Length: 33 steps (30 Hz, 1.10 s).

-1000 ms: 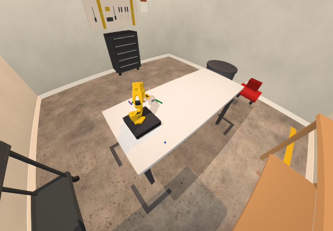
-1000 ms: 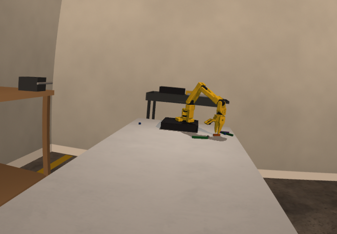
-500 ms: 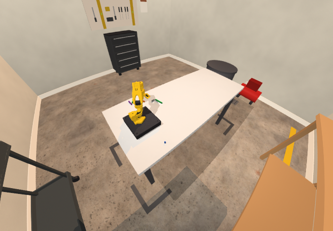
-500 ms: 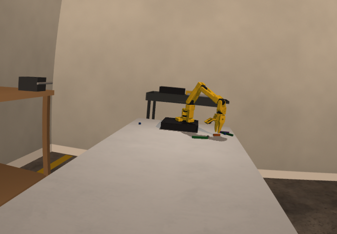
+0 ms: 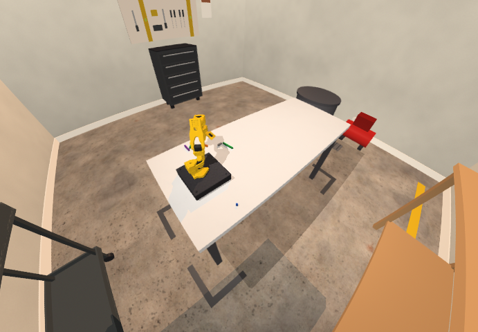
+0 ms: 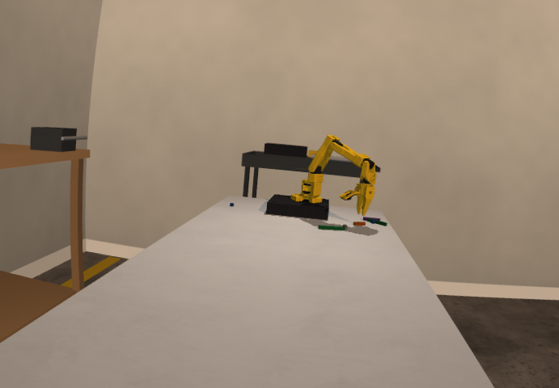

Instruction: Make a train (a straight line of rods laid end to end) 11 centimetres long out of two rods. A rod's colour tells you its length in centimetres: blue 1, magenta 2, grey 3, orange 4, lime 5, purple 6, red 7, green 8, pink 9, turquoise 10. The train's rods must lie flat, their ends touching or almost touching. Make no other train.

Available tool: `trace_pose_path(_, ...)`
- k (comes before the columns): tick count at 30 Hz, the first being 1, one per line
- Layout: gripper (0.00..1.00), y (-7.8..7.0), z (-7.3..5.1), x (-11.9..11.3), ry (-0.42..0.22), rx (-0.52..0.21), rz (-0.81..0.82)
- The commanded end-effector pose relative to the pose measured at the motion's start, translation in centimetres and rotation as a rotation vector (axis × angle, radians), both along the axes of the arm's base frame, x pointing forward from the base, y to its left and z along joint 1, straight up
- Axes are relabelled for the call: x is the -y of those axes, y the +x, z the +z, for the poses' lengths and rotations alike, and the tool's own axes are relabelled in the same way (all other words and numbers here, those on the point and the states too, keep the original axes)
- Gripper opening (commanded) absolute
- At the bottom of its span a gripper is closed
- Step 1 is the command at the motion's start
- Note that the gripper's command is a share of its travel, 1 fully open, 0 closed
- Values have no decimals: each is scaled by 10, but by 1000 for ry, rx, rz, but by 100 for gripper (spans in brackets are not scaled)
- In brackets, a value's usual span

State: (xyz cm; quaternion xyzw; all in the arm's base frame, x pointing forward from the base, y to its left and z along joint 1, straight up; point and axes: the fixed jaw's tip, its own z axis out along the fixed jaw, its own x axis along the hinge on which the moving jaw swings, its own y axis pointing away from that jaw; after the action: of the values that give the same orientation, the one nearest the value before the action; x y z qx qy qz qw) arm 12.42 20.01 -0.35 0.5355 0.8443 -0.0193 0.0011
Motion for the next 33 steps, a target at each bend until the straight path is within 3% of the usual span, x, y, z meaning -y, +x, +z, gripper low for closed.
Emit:
trace_pose_path(1, 17, 3, 13, -3, 23, 12, 2)
trace_pose_path(7, 17, 3, 19, -3, 23, 12, 2)
trace_pose_path(33, 17, 3, 19, -2, 23, 12, 2)
